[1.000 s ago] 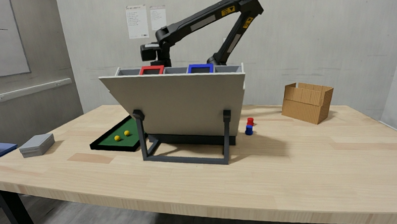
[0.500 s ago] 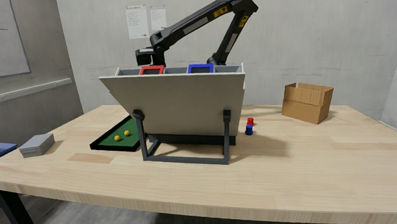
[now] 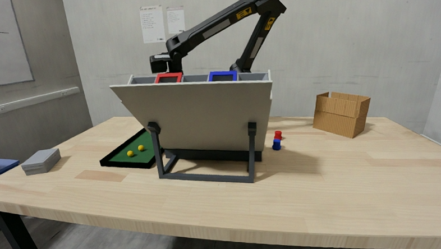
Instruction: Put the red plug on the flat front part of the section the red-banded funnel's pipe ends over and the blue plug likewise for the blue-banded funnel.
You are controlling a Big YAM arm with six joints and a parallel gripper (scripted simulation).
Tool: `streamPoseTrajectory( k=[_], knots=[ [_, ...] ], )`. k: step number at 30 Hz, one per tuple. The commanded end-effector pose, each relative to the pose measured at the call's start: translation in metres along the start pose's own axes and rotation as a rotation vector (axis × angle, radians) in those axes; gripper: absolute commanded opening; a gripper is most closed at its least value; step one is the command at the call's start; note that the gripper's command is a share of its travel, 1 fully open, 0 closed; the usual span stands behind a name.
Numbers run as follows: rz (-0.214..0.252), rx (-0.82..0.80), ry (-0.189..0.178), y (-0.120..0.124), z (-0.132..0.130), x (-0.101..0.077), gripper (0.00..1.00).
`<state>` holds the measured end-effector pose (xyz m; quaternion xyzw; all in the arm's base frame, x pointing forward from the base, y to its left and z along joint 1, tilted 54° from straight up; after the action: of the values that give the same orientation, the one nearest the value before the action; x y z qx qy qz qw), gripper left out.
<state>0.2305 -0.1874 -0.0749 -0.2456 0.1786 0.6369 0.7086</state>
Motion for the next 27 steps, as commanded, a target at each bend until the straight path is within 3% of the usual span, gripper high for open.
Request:
streamPoseTrajectory(
  k=[1, 17, 27],
  knots=[
    [-0.034, -0.045, 0.050, -0.011, -0.011, -0.016, 0.80],
    [-0.014, -0.010, 0.016, -0.071, -0.137, 0.008, 0.80],
    [-0.022, -0.011, 0.019, -0.082, -0.160, 0.010, 0.80]
  ],
)
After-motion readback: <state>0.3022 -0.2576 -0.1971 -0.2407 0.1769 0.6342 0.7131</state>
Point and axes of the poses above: the point where the finger pads meet when closed, its own x axis out along the fingers, its own z axis across the jaws, y = z × x, the point moved 8 cm from there along -x, back along the fingers, and after that the axes turned 8 degrees about -x, right-handed, at the moved point
